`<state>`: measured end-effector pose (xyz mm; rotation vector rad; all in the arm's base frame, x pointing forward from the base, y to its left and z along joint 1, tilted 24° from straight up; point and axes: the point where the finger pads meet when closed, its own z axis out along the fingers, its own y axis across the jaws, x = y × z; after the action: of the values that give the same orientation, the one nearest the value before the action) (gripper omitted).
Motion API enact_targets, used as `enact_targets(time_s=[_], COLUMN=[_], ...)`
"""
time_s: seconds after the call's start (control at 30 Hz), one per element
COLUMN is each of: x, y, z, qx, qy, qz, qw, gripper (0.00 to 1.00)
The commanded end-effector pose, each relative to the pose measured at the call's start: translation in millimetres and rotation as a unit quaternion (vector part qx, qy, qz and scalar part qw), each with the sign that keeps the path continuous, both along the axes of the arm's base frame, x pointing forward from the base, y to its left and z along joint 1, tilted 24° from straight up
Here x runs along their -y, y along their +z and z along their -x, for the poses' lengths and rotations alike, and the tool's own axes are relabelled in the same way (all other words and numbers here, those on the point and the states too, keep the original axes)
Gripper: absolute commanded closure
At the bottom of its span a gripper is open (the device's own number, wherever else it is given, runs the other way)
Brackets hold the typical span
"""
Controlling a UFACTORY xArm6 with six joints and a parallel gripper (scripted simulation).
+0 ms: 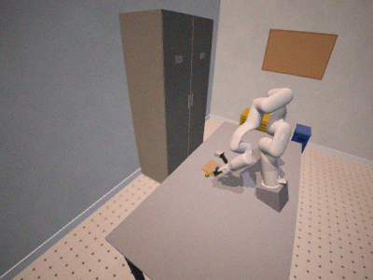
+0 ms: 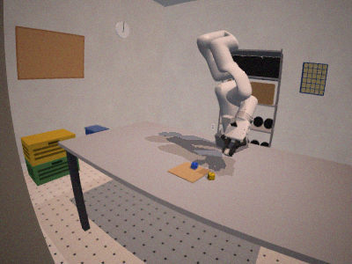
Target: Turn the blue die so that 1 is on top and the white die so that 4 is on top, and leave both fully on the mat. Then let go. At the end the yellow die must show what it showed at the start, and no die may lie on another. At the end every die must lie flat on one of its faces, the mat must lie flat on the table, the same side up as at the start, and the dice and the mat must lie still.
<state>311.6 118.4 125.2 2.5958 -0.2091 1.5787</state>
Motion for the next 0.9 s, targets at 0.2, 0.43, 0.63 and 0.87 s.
enact_targets(time_s=[0.2,0.43,0.63,0.87], x=[0.9,0.1,-0.3,-0.1], y=[-4.9,-5.7,-5.6,-7.7], z=[2.4,3.2,3.5,2.6], qx=[0.139,0.188,0.195,0.195], qy=[-0.012,-0.011,-0.01,-0.01], qz=[0.027,0.036,0.037,0.037], qw=[0.99,0.981,0.98,0.98], gripper=[0.79,0.79,0.79,0.79])
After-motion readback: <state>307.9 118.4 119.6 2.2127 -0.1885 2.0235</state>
